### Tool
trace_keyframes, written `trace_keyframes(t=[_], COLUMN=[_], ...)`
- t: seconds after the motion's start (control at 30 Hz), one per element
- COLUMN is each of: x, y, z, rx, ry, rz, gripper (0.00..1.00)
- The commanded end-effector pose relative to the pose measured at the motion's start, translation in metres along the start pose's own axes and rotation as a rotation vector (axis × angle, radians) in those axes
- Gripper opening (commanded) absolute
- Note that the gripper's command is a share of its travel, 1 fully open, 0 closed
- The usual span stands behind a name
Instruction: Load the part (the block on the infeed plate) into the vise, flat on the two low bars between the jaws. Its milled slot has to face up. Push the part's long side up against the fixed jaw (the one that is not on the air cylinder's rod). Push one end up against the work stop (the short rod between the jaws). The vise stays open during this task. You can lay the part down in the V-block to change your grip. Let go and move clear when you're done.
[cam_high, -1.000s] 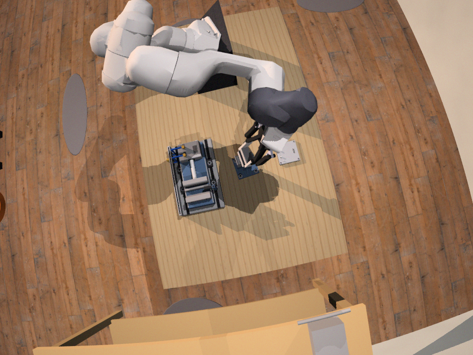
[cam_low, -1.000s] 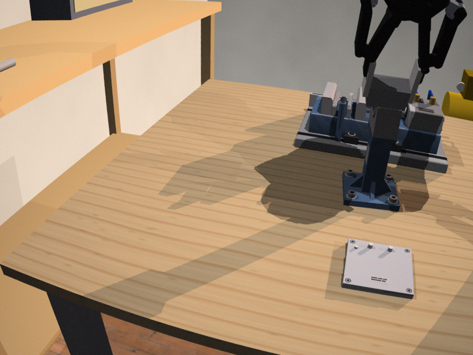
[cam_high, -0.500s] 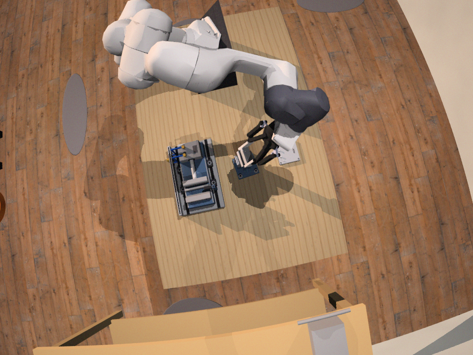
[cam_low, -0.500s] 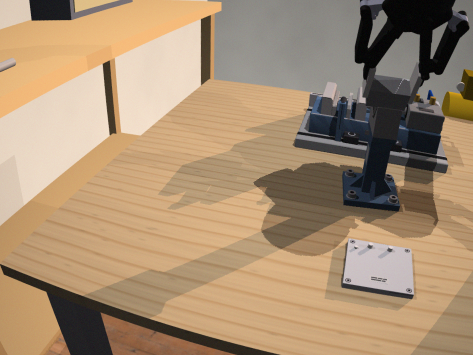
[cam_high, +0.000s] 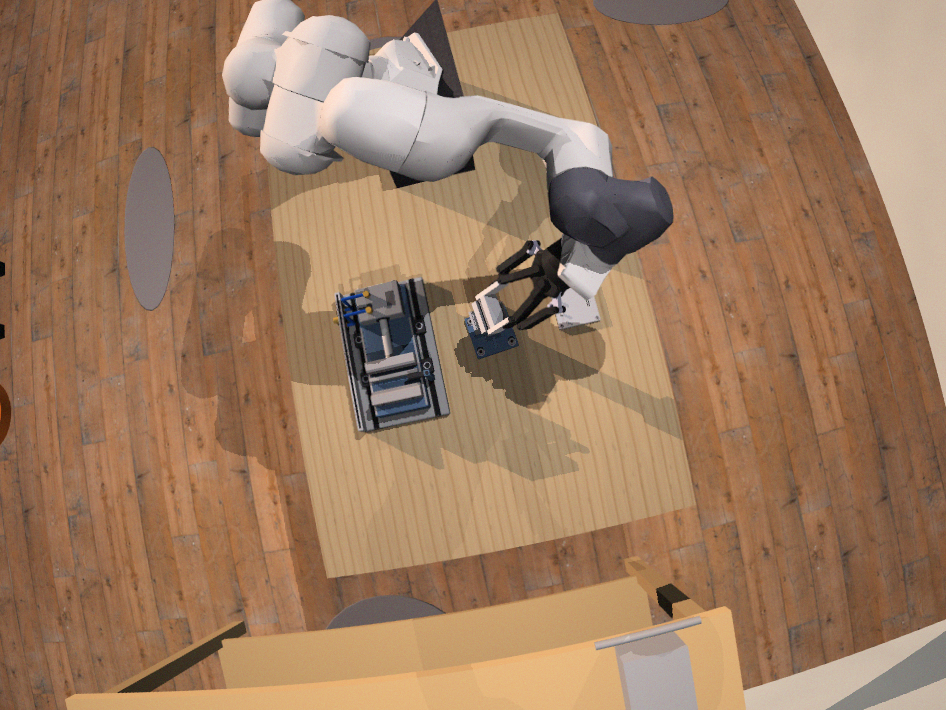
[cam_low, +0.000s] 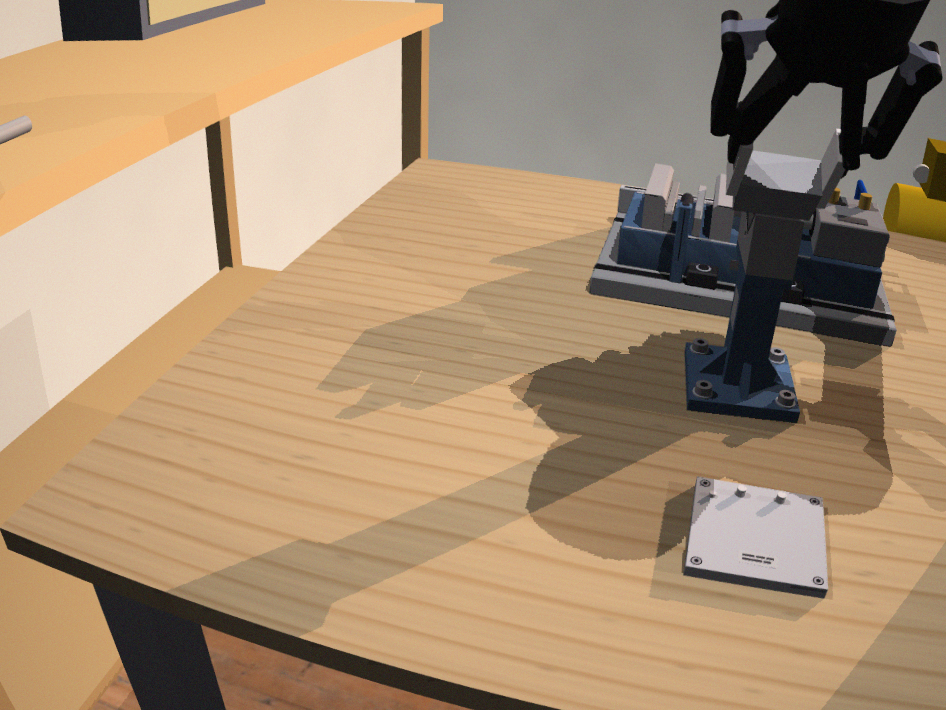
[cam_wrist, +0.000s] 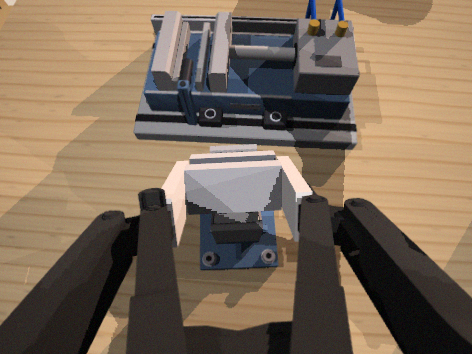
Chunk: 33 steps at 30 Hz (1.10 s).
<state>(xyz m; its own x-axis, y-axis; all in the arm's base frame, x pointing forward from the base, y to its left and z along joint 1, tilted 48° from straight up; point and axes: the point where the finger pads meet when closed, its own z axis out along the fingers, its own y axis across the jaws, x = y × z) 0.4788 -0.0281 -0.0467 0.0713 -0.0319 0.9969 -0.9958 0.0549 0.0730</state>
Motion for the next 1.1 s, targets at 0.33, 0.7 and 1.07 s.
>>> trace_keyframes(t=[0.33,0.7,1.07], x=[0.0037,0.0034,0.0034], y=[0.0009,0.001,0.001], z=[-0.0004,-0.0005,-0.0005], rx=[-0.006,-0.006,-0.006], ry=[0.06,0.07,0.07], rz=[0.0,0.0,0.0], gripper=[0.0,0.0,0.0])
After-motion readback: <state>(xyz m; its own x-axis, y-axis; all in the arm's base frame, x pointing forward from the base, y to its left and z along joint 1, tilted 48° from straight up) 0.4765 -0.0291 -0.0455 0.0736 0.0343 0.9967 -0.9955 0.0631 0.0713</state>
